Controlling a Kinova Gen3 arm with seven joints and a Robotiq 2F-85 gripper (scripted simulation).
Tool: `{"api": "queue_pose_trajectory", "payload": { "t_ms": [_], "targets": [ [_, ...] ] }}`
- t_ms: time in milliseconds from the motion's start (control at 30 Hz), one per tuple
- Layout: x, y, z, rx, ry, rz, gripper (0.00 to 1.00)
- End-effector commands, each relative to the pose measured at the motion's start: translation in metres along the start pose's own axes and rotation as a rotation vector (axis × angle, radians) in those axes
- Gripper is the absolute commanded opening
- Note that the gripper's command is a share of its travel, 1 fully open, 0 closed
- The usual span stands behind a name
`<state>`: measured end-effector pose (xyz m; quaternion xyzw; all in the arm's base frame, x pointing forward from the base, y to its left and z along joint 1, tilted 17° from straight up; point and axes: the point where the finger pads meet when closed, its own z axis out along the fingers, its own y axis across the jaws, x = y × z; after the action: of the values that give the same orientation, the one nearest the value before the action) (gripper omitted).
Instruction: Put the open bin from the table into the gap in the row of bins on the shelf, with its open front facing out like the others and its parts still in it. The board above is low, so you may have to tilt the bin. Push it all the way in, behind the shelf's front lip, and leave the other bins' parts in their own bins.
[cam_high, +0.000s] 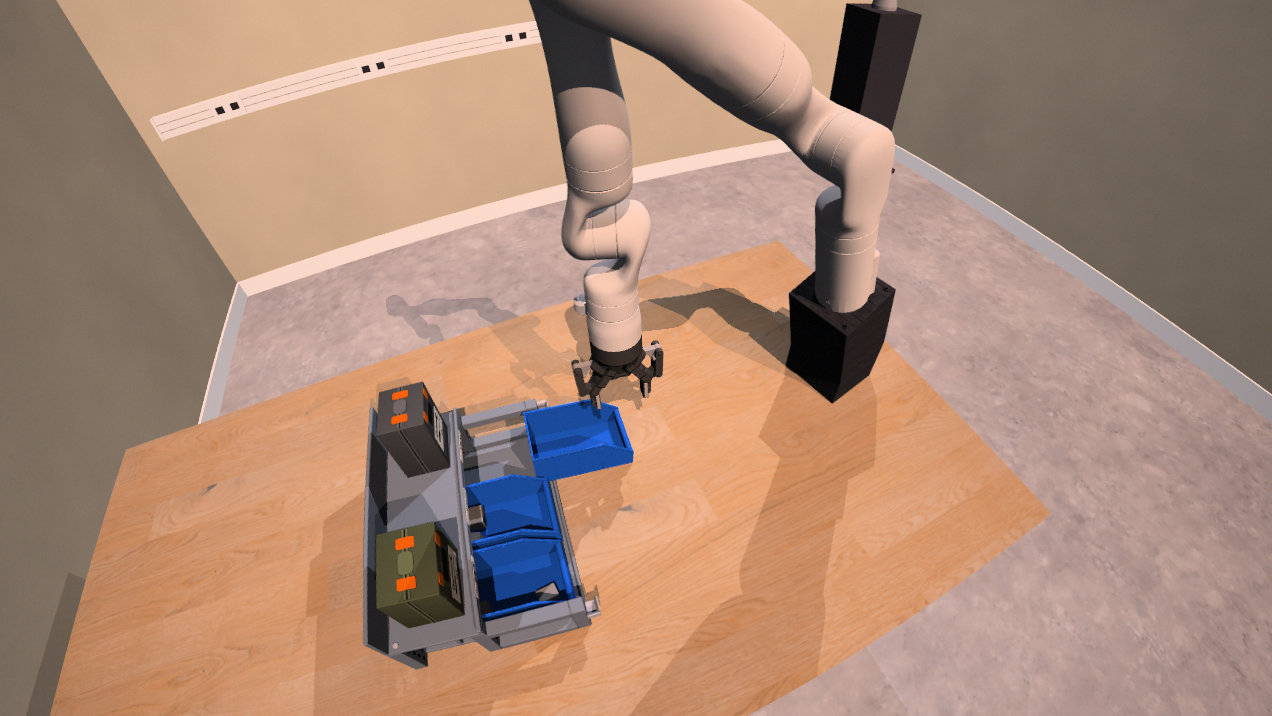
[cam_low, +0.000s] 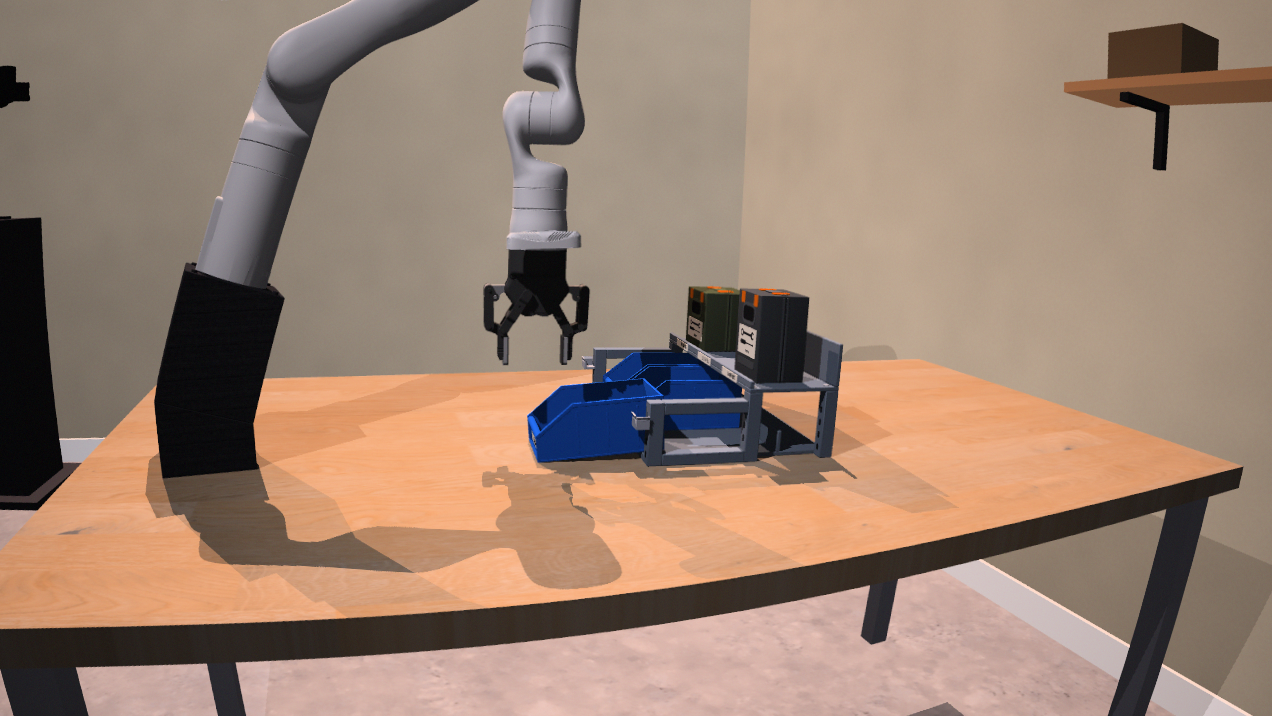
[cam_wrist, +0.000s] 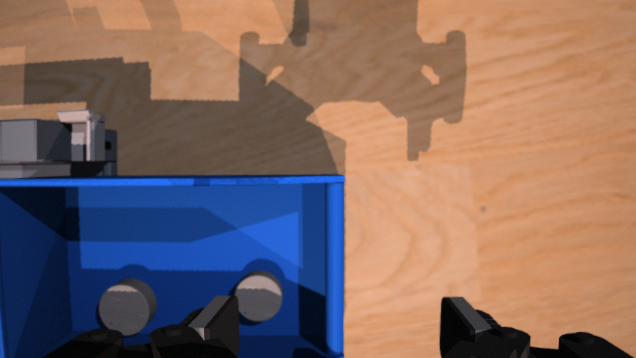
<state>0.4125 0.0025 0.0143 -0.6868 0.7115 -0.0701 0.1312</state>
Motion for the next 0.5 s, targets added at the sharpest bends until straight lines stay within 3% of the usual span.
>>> {"api": "queue_pose_trajectory", "payload": {
  "t_ms": [0, 200, 367, 467],
  "targets": [
    [0.000, 0.000, 0.000, 0.001, 0.000, 0.000, 1.00],
    [0.000, 0.000, 0.000, 0.001, 0.000, 0.000, 1.00],
    [0.000, 0.000, 0.055, 0.080, 0.000, 0.000, 1.00],
    [0.000, 0.000, 0.055, 0.080, 0.000, 0.000, 1.00]
  ]
}}
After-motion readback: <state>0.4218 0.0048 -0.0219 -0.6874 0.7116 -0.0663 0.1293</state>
